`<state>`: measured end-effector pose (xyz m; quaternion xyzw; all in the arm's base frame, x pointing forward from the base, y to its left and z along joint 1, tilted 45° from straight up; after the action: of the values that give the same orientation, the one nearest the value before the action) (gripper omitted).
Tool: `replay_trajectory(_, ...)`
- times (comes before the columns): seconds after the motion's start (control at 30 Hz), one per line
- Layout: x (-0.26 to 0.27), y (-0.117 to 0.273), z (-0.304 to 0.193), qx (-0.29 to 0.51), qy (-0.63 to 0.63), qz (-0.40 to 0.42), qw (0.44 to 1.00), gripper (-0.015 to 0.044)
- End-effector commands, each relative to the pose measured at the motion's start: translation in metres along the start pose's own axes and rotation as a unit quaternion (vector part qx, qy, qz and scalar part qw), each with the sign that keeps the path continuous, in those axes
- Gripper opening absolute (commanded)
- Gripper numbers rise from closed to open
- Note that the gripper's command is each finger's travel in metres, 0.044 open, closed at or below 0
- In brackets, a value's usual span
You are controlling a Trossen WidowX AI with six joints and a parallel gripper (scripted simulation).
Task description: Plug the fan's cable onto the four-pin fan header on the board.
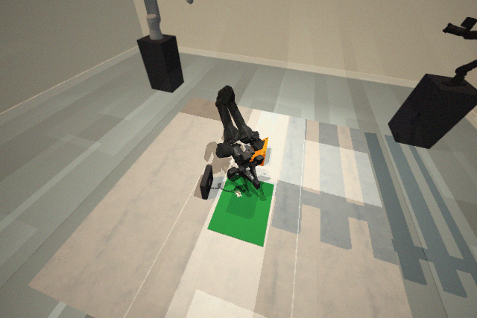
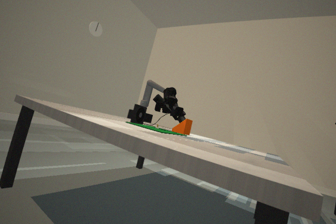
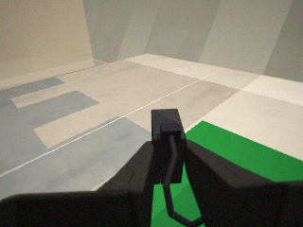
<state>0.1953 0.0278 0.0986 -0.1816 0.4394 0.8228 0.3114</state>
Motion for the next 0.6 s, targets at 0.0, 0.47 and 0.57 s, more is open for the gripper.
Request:
replay_trajectory(0.0,0.001,0.000,-0.004,-0.001,0.001,0.004,1.000,0.0000)
replay_trajectory(0.47,0.000,0.002,-0.016,-0.001,0.001,0.004,1.000,0.0000)
replay_trajectory(0.57,0.000,0.002,-0.019,-0.001,0.001,0.004,1.000,0.0000)
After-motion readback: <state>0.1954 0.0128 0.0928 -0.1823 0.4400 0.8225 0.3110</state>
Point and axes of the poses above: the point midway between the two fingers, 35 mm back from their tips, its own y axis back along the fingers, its own x axis across the jaws, z = x × y, the point moved 8 cm from there along y, back along the fingers, and after that the axes turned 7 degrees about y, right-handed, at the moved point
